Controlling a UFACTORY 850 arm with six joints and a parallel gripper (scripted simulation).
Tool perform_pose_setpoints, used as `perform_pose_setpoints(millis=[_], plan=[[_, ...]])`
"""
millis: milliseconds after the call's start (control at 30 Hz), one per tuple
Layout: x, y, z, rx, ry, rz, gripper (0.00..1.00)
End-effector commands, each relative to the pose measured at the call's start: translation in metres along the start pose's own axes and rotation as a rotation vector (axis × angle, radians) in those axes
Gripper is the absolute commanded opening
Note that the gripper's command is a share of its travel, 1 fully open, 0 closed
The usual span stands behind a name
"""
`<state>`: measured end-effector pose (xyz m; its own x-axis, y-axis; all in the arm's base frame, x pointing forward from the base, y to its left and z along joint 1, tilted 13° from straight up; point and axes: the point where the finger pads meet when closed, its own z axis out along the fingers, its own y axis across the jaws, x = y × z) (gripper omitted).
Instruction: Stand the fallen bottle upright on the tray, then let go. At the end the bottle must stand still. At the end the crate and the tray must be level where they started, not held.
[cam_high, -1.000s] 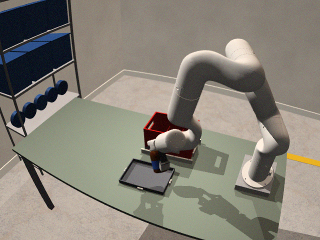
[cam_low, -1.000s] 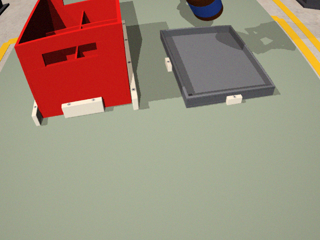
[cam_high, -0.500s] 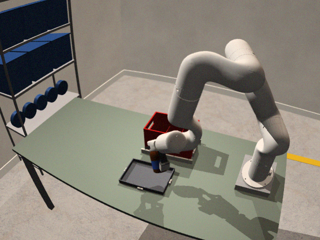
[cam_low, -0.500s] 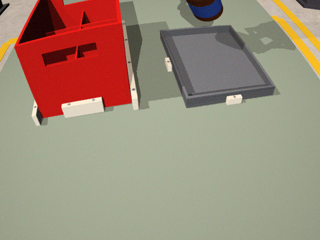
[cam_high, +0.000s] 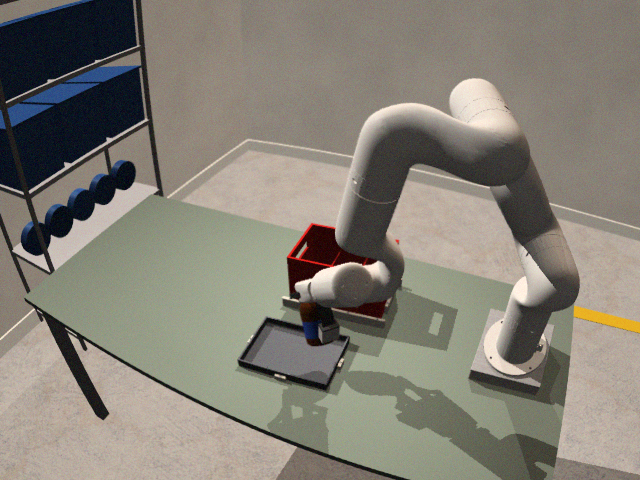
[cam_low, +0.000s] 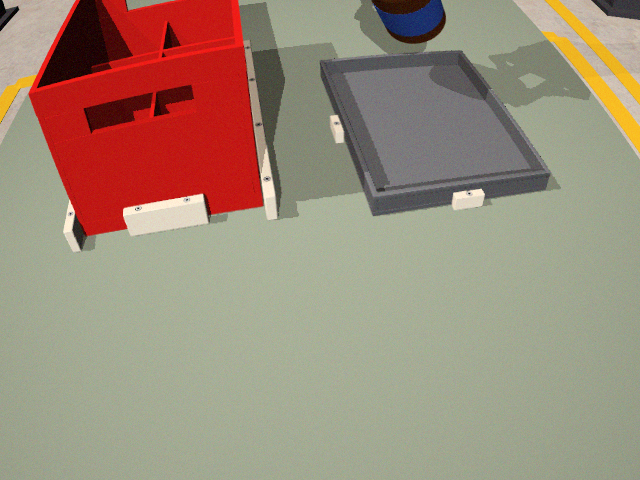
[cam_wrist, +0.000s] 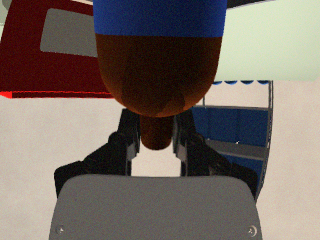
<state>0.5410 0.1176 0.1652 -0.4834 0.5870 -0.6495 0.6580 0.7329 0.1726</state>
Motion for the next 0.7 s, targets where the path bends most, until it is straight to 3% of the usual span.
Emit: perform_pose_setpoints(millis=[0, 667], plan=[[-0.0007, 0.0005, -0.0001, 0.000, -0.011, 0.001, 0.00], [-0.0002, 0.0001, -0.0006, 0.002, -0.126, 0.001, 0.00]])
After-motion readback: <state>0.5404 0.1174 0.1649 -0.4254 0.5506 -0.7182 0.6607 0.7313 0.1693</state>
